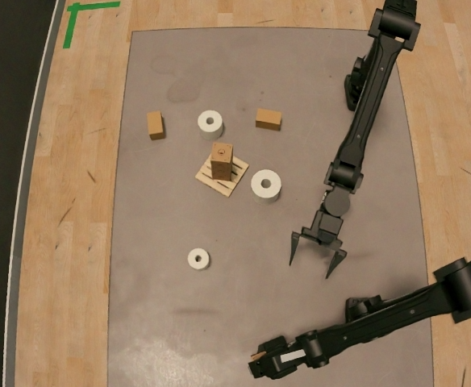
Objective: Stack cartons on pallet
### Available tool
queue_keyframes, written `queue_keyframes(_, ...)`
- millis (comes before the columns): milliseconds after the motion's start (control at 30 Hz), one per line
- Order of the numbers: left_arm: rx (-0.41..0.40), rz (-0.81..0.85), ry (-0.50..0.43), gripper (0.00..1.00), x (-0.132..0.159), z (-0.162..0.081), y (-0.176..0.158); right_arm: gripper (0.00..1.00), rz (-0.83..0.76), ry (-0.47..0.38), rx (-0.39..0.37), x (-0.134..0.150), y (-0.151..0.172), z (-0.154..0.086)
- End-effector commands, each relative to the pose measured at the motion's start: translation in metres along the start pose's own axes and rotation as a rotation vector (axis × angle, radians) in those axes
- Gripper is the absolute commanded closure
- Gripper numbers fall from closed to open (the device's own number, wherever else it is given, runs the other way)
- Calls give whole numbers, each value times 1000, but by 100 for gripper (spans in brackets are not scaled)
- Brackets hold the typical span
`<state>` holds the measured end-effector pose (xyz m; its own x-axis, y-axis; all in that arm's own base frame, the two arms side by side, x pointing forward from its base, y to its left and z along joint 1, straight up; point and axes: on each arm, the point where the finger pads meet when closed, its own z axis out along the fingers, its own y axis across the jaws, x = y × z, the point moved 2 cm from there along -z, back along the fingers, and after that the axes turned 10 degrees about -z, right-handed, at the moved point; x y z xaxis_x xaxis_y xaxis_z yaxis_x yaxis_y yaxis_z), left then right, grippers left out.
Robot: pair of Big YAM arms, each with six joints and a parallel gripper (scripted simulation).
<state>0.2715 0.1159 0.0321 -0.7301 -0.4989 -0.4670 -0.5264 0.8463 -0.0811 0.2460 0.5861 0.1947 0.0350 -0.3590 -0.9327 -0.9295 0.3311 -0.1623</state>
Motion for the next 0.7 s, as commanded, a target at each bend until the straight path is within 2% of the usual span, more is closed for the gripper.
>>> queue_keyframes(0, 10, -13, -57, 50, -49, -44, -8, 0, -3, -57, 9, -28, -5, 1)
queue_keyframes(367, 10, -13, -58, 50, -98, -150, -17, 0, -3, -57, 9, -28, -5, 1)
queue_keyframes(433, 10, -13, -58, 50, -104, -163, -18, 0, -3, -57, 9, -28, -5, 1)
queue_keyframes(500, 10, -13, -58, 50, -104, -163, -18, 0, -3, -57, 9, -28, -5, 1)
queue_keyframes(600, 7, -13, -45, 50, -115, -183, -20, 0, -3, -57, 9, -28, -5, 1)
queue_keyframes(667, 8, -12, -45, 50, -117, -187, -20, 0, -3, -57, 9, -28, -5, 1)
